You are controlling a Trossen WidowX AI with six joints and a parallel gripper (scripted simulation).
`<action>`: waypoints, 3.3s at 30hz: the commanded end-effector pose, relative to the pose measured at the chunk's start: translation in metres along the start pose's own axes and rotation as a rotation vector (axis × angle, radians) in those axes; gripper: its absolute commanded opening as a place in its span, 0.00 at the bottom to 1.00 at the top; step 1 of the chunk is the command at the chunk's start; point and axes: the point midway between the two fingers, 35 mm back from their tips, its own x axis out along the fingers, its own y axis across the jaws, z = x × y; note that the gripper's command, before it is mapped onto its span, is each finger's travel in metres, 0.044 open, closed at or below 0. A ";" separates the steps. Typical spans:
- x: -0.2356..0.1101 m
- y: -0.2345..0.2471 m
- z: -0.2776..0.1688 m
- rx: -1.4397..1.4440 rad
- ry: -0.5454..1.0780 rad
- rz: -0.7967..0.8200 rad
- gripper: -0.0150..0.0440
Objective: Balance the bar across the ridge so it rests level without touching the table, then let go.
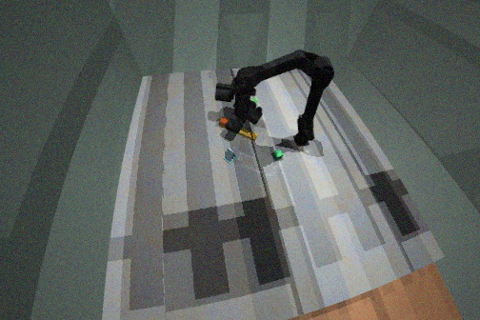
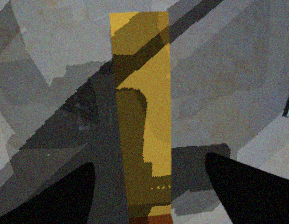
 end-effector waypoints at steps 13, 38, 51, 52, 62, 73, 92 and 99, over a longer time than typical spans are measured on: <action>0.022 0.001 -0.001 -0.004 0.005 0.005 0.79; 0.029 0.000 0.000 0.000 0.003 -0.001 0.61; 0.025 0.000 -0.001 0.000 0.003 -0.001 0.30; 0.023 0.000 -0.001 0.000 0.003 -0.001 0.25; -0.002 -0.001 -0.005 -0.001 0.004 0.001 0.25; -0.030 -0.002 -0.006 -0.002 0.004 0.002 0.25; -0.079 0.000 -0.002 -0.004 0.005 0.005 0.25; -0.086 -0.001 0.000 0.056 0.005 0.005 0.25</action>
